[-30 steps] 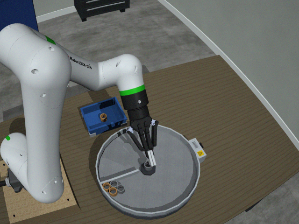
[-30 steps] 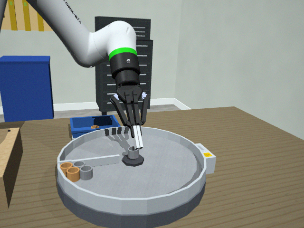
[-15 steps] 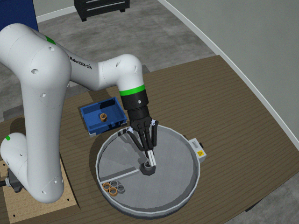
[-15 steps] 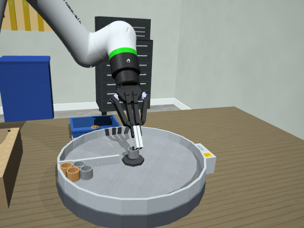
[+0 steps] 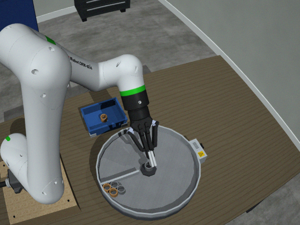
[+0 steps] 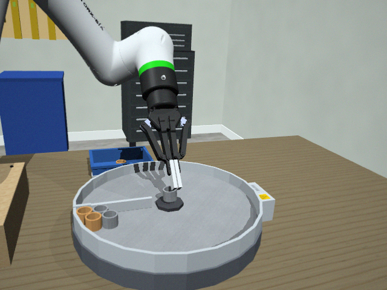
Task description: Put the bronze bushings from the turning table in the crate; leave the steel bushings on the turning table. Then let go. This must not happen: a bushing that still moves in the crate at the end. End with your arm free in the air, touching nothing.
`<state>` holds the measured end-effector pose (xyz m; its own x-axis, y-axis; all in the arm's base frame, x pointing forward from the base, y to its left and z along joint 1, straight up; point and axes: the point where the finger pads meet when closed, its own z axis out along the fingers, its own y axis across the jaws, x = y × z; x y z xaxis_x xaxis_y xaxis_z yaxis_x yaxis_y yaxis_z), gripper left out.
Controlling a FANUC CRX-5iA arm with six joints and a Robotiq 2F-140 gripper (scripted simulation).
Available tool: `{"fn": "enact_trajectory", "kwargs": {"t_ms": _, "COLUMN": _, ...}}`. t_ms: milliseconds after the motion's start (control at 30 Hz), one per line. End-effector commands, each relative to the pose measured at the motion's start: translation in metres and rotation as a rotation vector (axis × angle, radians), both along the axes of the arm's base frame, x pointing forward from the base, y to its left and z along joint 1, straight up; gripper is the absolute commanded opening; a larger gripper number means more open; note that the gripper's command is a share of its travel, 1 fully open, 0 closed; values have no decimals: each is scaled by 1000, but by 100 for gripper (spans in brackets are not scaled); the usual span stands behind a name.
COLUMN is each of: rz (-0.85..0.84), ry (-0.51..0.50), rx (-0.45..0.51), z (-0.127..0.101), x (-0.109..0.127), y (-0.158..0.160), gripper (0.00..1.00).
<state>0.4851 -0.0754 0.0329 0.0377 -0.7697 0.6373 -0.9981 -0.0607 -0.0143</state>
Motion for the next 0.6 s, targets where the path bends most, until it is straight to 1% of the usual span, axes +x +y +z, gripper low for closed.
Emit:
{"fn": "enact_trajectory", "kwargs": {"t_ms": 0, "rz": 0, "ry": 0, "rx": 0, "z": 0, "x": 0, "y": 0, "gripper": 0}}
{"fn": "enact_trajectory", "kwargs": {"t_ms": 567, "rz": 0, "ry": 0, "rx": 0, "z": -4, "x": 0, "y": 0, "gripper": 0}}
